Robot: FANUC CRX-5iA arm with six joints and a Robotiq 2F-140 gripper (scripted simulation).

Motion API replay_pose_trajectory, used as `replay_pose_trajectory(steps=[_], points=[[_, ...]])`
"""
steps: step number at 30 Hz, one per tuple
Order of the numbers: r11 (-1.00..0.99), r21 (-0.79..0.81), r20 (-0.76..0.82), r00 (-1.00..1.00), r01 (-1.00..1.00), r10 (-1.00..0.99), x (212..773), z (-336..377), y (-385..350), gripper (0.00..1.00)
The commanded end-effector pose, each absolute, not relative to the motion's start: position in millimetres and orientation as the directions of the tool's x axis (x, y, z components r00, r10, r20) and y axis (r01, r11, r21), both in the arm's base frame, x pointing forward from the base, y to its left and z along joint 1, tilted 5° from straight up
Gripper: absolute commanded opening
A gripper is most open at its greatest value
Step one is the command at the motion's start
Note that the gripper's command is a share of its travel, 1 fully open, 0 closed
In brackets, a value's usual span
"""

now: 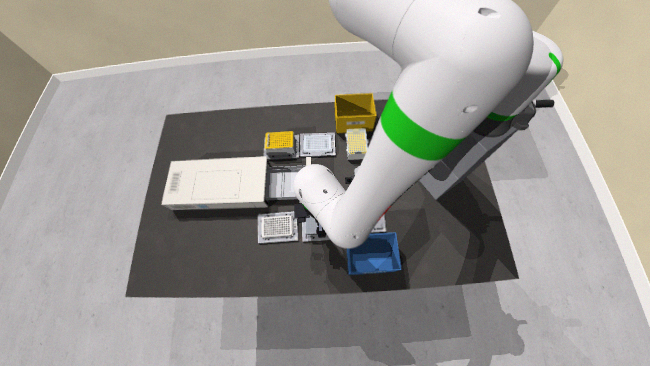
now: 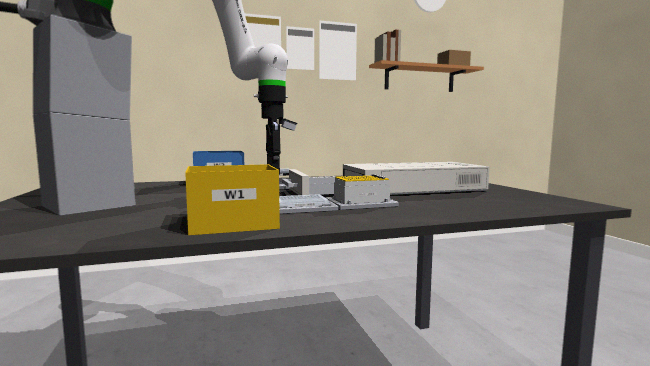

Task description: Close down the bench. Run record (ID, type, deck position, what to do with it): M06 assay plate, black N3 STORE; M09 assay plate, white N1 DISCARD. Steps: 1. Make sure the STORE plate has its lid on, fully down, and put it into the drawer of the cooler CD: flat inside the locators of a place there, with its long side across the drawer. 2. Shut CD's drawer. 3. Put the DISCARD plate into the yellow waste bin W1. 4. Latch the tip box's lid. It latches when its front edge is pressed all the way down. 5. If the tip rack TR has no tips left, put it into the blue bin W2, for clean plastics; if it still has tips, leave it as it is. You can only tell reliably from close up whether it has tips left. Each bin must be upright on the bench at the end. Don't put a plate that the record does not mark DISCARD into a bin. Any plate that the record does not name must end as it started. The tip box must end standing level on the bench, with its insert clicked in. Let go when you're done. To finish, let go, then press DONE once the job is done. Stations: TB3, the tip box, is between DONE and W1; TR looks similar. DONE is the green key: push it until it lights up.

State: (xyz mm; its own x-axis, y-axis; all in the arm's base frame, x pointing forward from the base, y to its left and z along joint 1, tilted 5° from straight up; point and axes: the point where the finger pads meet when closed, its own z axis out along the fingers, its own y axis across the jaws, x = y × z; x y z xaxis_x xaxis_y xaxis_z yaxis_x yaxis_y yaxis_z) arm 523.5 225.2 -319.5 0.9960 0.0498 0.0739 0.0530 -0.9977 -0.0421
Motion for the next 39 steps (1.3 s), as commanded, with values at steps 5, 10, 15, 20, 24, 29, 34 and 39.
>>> replay_pose_trajectory(steps=[5,10,15,20,24,29,34,39], points=[[-0.998,-0.043,0.076,0.996,0.053,0.050,524,-308,225,0.10],[-0.998,-0.043,0.076,0.996,0.053,0.050,523,-304,225,0.10],[-0.998,-0.043,0.076,0.996,0.053,0.050,523,-298,225,0.10],[-0.998,-0.043,0.076,0.996,0.053,0.050,522,-291,224,0.10],[-0.998,-0.043,0.076,0.996,0.053,0.050,522,-286,224,0.10],[-0.998,-0.043,0.076,0.996,0.053,0.050,522,-282,224,0.10],[-0.998,-0.043,0.076,0.996,0.053,0.050,521,-275,224,0.10],[-0.998,-0.043,0.076,0.996,0.053,0.050,521,-268,223,0.10]])
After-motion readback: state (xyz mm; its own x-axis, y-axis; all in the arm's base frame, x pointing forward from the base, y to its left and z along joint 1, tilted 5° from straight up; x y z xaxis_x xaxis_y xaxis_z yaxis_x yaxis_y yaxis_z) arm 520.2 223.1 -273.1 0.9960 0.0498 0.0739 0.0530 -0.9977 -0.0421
